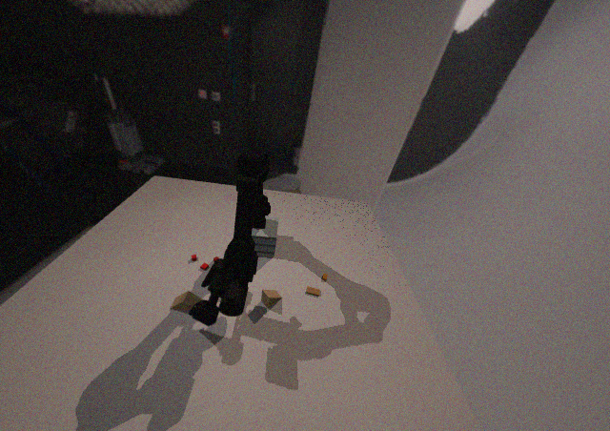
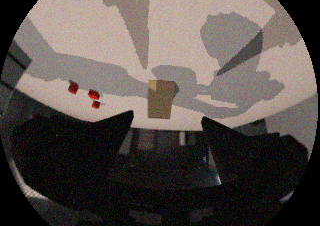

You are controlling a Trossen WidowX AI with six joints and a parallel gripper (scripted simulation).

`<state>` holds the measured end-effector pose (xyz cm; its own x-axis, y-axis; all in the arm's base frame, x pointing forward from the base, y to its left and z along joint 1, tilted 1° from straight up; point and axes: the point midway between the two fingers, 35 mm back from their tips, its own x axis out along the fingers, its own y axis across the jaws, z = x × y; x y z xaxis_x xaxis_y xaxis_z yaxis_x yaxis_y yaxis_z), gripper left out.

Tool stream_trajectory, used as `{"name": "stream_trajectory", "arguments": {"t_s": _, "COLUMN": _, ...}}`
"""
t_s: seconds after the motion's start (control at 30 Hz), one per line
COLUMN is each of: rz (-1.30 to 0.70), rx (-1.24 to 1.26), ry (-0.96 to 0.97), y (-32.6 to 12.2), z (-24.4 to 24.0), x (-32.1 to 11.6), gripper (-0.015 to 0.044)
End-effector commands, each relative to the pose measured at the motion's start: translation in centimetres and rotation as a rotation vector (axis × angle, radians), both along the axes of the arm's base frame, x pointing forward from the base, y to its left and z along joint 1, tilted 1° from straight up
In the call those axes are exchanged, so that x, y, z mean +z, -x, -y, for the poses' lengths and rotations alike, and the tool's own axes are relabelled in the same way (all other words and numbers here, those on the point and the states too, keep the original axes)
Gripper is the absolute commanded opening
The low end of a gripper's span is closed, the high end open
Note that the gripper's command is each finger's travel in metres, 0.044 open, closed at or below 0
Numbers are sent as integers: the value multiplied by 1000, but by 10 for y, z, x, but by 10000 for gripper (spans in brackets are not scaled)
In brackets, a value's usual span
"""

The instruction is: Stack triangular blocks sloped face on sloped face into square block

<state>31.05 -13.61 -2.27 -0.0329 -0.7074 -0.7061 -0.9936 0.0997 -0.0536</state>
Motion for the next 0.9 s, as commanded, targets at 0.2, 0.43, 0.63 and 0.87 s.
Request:
{"name": "stream_trajectory", "arguments": {"t_s": 0.2, "rz": -29, "rx": -4, "ry": 12, "y": 14, "z": 39, "x": -38, "gripper": 440}}
{"name": "stream_trajectory", "arguments": {"t_s": 0.43, "rz": -24, "rx": -11, "ry": 8, "y": 14, "z": 39, "x": -37, "gripper": 335}}
{"name": "stream_trajectory", "arguments": {"t_s": 0.63, "rz": -24, "rx": -11, "ry": 8, "y": 14, "z": 39, "x": -37, "gripper": 177}}
{"name": "stream_trajectory", "arguments": {"t_s": 0.87, "rz": -24, "rx": -11, "ry": 8, "y": 14, "z": 39, "x": -37, "gripper": 131}}
